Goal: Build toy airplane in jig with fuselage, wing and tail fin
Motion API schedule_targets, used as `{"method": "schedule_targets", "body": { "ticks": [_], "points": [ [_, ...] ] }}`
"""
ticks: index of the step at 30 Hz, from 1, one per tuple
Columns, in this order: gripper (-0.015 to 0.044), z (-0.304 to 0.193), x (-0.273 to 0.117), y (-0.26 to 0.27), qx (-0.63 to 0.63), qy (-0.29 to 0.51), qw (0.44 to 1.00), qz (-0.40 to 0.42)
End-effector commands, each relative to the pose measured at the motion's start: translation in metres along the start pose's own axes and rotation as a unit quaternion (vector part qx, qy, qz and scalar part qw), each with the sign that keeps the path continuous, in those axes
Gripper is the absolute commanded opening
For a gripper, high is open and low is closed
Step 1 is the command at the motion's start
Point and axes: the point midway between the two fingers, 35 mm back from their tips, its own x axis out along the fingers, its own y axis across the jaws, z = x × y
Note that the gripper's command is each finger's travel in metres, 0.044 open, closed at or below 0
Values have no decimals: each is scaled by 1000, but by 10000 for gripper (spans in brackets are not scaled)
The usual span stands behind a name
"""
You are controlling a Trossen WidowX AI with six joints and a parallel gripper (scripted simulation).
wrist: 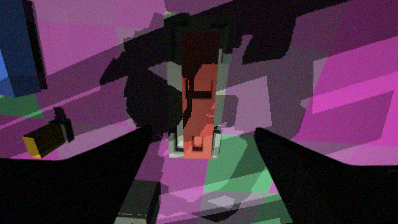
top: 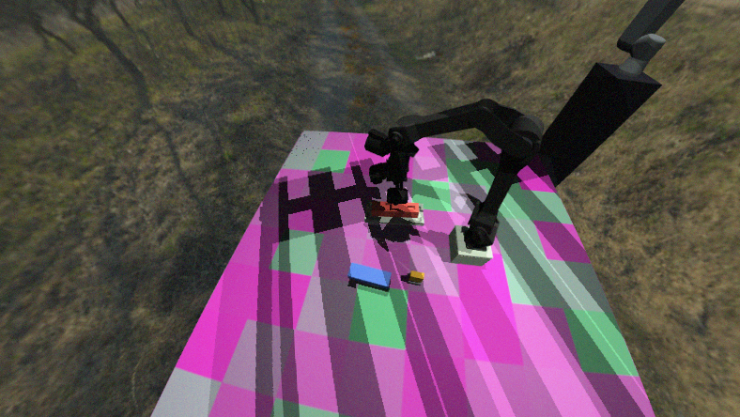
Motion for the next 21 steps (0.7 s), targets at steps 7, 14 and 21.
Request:
{"method": "schedule_targets", "body": {
  "ticks": [7, 14, 21],
  "points": [
    [440, -1, -21, 0, 30, 1, 1000, 3],
    [440, -1, -17, 0, 97, 2, 995, 3],
    [440, 11, -16, 15, 91, 2, 996, 4]
  ]
}}
